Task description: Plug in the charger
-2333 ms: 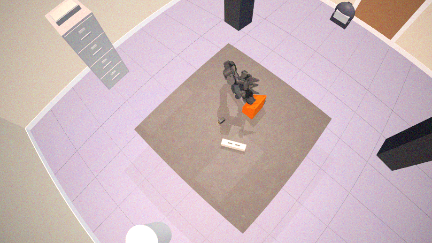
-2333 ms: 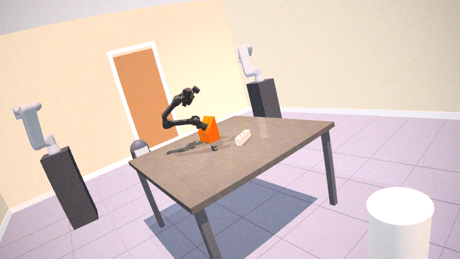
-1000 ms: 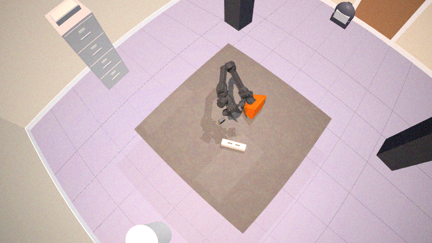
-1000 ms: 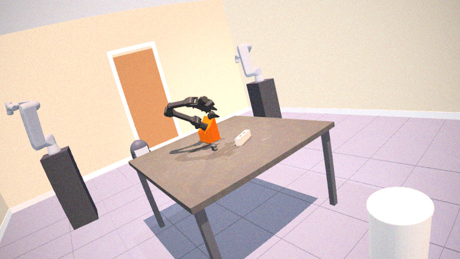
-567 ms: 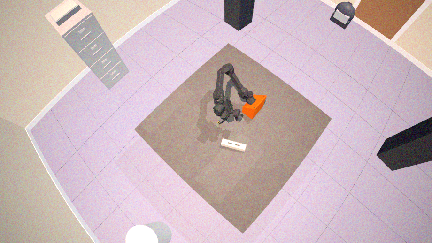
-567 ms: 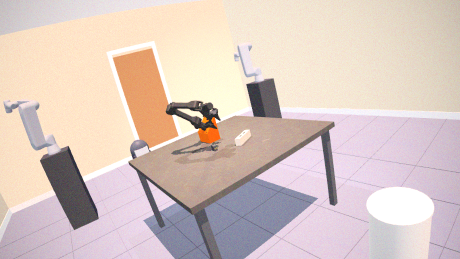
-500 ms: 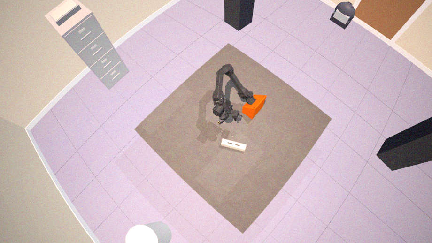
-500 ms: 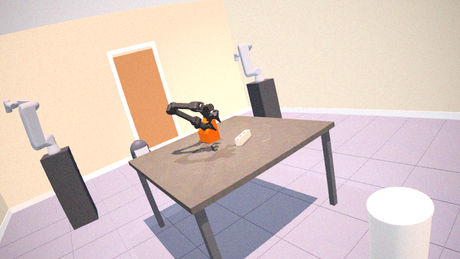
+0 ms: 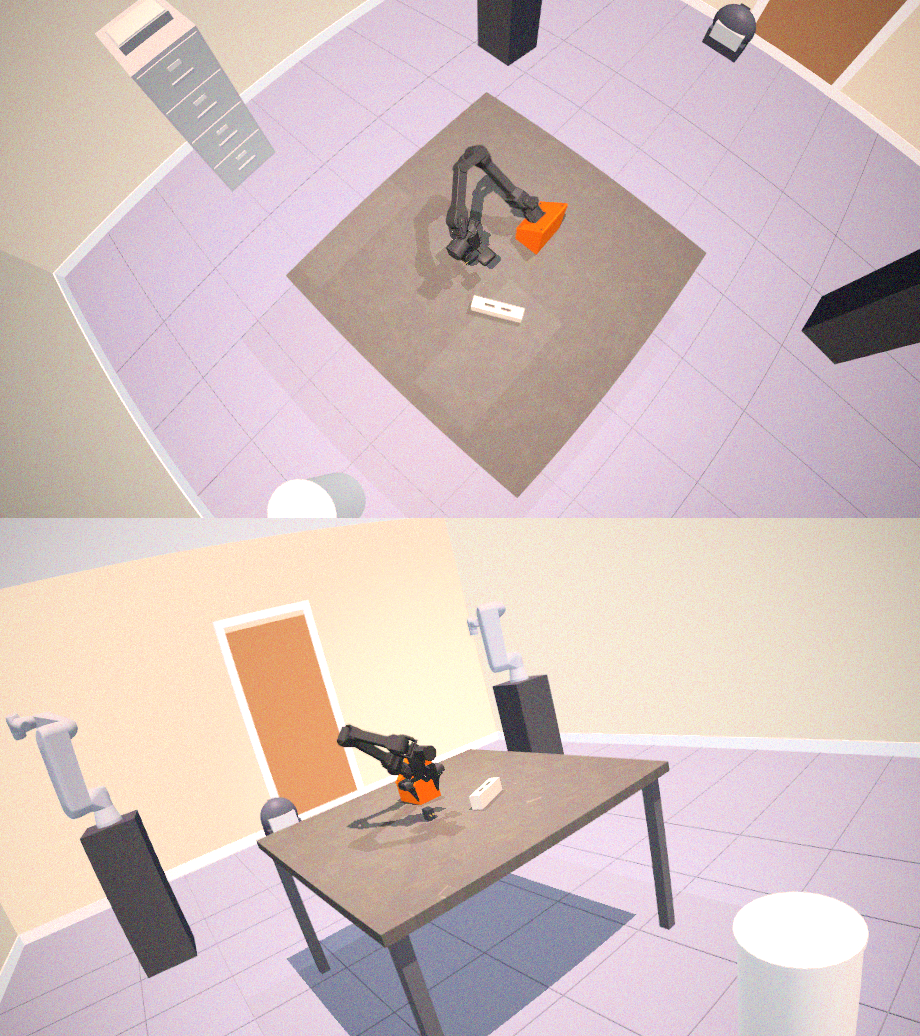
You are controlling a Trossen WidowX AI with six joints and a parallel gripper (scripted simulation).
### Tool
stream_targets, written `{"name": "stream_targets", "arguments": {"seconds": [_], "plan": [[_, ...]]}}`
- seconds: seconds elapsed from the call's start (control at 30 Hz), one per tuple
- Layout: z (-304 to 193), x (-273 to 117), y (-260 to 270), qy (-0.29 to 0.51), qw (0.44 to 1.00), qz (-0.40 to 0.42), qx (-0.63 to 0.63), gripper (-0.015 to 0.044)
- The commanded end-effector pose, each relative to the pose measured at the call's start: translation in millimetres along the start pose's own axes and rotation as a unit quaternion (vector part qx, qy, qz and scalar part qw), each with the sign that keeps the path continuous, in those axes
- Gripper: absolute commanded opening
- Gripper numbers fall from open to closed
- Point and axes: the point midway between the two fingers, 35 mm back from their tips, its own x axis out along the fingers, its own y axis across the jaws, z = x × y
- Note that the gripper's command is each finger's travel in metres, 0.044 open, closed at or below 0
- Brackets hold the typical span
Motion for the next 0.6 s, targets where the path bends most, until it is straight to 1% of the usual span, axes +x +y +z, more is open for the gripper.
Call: {"name": "stream_targets", "arguments": {"seconds": [0.0,0.23,0.57], "plan": [[1.1,12.2,-15.7,0.011,0.998,-0.045,0.044,0.0440],[-0.5,13.8,-17.4,0.012,0.998,-0.047,0.045,0.0440],[-0.5,27.7,-19.2,0.012,0.998,-0.047,0.046,0.0440]]}}
